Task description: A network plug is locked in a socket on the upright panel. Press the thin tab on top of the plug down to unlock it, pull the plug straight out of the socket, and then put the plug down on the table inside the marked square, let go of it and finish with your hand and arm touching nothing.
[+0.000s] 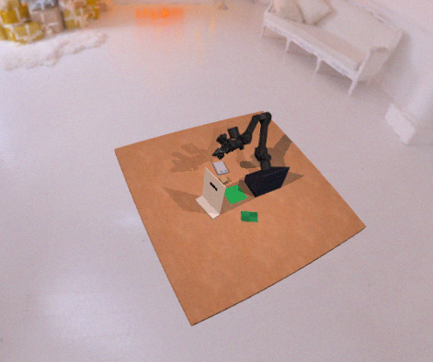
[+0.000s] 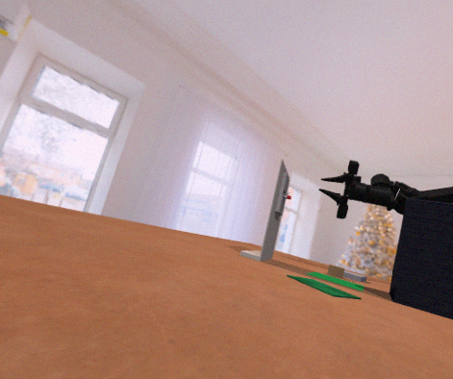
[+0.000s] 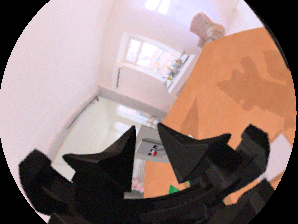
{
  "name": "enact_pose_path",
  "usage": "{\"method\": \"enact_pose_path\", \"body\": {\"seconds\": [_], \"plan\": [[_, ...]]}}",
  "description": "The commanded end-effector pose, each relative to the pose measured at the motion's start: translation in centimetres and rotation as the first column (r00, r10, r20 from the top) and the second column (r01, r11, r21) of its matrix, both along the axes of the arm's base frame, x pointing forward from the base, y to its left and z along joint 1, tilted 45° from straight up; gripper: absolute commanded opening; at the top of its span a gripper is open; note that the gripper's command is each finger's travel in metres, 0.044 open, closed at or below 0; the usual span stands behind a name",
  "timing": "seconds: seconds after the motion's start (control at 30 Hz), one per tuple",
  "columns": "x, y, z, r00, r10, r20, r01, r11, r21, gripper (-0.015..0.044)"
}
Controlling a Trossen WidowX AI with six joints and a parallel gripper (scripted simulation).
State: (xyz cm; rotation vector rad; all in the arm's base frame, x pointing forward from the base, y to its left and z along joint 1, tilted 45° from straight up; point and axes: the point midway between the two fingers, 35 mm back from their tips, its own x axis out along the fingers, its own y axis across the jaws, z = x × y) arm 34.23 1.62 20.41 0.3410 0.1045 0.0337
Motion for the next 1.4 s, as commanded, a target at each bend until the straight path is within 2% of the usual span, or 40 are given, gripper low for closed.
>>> {"method": "enact_pose_path", "body": {"seconds": [0.0,0.6,0.8,1.37], "plan": [[-0.4,0.7,-2.9,0.999,0.019,-0.046,-0.016,0.997,0.069,0.0156],[-5.8,2.8,-14.2,0.964,0.088,-0.253,0.014,0.927,0.375,0.0156],[-5.9,2.9,-14.5,0.961,0.091,-0.260,0.017,0.922,0.387,0.0156],[-0.4,2.9,-15.3,0.959,0.116,-0.259,0.007,0.901,0.433,0.0156]]}}
